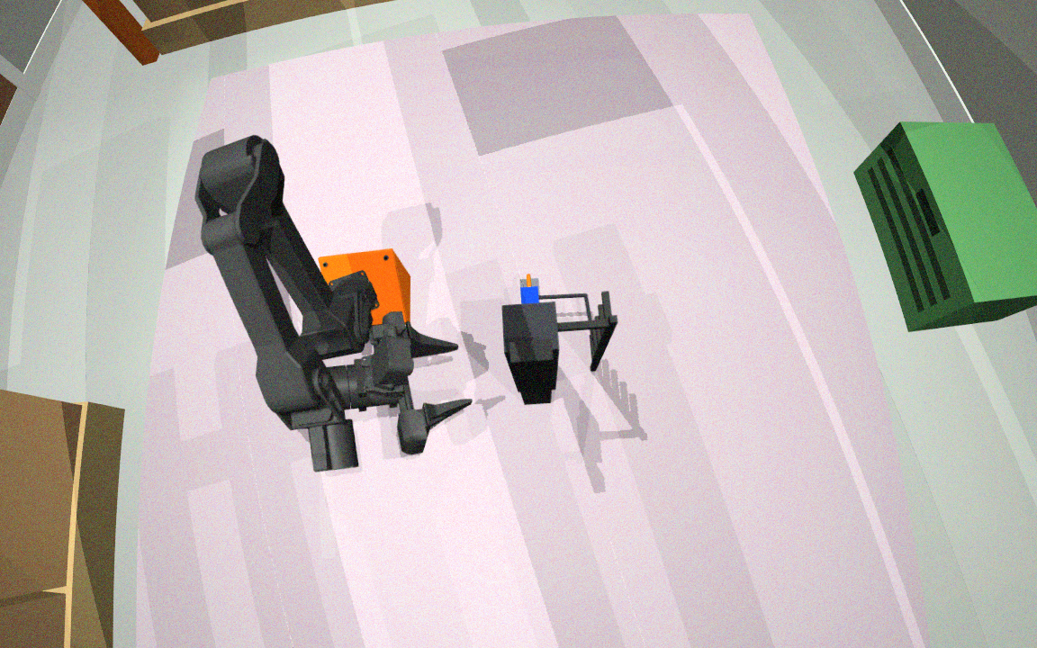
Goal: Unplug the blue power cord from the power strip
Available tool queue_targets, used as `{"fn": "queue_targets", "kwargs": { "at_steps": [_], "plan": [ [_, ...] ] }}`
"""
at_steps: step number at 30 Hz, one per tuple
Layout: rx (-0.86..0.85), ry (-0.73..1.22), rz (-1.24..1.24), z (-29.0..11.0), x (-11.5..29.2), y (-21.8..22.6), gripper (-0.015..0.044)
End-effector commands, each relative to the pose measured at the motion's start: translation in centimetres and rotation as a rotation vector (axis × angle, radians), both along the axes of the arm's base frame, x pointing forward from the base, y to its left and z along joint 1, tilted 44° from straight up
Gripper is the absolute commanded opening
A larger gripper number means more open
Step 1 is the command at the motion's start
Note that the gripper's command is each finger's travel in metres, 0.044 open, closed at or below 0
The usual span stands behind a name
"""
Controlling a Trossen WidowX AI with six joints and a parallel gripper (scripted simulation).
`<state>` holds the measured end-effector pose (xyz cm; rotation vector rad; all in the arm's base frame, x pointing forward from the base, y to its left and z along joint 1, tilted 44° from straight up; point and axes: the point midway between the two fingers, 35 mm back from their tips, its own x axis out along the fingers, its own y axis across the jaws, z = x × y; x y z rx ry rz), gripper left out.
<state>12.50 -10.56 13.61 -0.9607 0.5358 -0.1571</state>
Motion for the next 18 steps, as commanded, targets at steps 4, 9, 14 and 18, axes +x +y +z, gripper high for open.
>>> {"fn": "queue_targets", "kwargs": {
  "at_steps": [4,9,14,18],
  "plan": [
    [0.001,0.009,0.001,0.4,0.0,-0.2,0.0295],
    [0.006,0.037,0.006,1.6,0.3,-1.1,0.0164],
    [0.013,0.06,0.012,3.0,0.8,-2.0,0.016],
    [0.015,0.074,0.014,4.2,1.4,-2.9,0.016]
  ]
}}
